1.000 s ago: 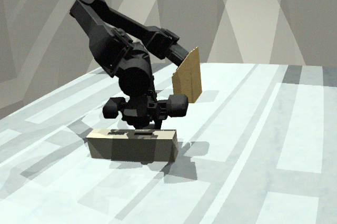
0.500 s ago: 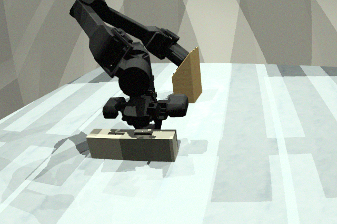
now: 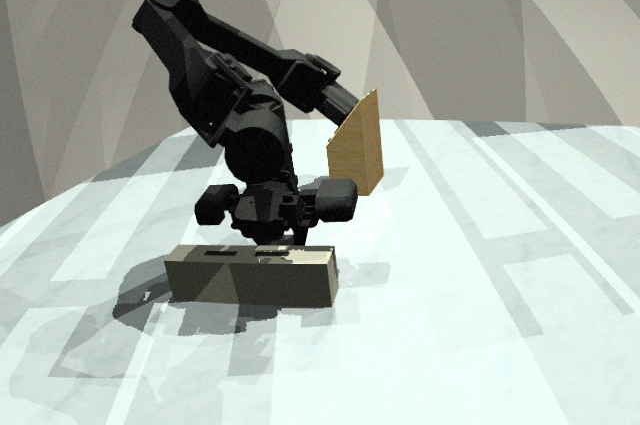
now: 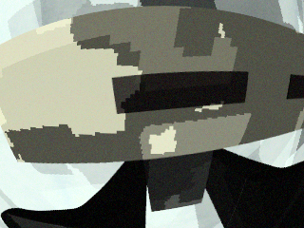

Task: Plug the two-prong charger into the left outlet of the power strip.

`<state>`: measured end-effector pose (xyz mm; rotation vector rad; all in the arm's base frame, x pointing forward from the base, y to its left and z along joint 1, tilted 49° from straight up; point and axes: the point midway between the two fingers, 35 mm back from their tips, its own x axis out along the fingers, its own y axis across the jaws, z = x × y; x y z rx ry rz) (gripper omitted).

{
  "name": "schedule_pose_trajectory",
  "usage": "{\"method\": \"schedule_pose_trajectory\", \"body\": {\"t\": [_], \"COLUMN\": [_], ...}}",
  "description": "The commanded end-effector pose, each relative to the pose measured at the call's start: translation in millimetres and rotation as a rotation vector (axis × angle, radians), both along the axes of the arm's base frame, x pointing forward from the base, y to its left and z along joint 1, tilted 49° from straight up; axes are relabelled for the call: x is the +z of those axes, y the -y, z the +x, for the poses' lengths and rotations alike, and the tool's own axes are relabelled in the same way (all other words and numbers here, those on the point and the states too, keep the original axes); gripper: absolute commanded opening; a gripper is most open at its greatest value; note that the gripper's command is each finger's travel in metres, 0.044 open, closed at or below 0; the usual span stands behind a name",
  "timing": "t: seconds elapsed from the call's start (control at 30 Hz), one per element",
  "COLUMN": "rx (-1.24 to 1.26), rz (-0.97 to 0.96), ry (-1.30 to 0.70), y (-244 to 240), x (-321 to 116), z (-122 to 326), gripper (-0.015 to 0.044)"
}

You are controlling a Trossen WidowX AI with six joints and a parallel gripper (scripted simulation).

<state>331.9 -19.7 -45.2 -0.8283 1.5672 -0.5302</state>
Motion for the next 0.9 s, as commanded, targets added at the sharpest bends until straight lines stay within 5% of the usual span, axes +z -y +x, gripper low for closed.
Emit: {"method": "schedule_pose_trajectory", "body": {"t": [0.0, 0.23, 0.77, 0.87], "rx": [0.0, 0.0, 0.0, 0.0], "rz": [0.0, 0.0, 0.0, 0.001], "ry": [0.001, 0.001, 0.001, 0.002], "y": [-0.2, -0.2, -0.2, -0.1], "x": [0.4, 0.4, 0.4, 0.4], "z": [0.6, 0.6, 0.6, 0.2], "gripper": [0.0, 0.0, 0.042, 0.044]}}
